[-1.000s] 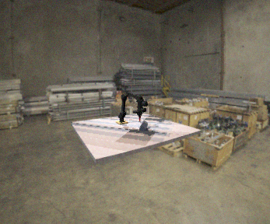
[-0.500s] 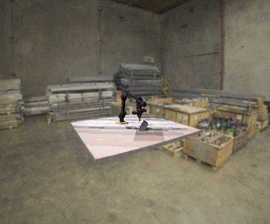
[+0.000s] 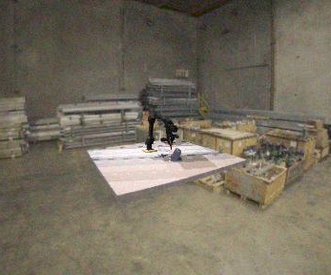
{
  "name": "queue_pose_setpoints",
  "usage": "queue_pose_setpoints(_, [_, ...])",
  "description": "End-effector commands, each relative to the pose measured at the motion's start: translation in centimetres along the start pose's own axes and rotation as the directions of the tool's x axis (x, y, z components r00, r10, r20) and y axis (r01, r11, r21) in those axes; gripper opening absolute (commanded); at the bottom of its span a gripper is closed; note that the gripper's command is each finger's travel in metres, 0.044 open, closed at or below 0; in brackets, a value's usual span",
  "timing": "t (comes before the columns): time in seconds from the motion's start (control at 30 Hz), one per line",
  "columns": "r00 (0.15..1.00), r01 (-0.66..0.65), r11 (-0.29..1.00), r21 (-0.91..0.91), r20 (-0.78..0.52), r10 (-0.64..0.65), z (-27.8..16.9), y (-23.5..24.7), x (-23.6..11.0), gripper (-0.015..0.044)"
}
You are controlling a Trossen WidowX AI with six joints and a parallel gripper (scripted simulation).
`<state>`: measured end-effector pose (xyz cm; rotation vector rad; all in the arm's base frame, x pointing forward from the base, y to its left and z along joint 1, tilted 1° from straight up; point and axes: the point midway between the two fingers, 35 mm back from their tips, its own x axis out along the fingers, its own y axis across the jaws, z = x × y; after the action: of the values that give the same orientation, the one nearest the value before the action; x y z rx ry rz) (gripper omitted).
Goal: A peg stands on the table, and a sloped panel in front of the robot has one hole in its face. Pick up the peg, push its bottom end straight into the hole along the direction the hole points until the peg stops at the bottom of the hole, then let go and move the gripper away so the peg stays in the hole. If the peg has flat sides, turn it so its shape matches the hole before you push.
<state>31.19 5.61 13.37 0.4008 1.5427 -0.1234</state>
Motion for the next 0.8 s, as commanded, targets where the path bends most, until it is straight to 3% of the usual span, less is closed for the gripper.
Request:
queue_pose_setpoints(0.0, [1.0, -0.015, 0.999, 0.047, -0.011, 0.016, 0.0, -0.4, 0.3, 0.0])
queue_pose_setpoints(0.77, [0.99, -0.126, 0.937, 0.326, -0.021, 0.14, 1.1, -1.9, 0.6, 0.0])
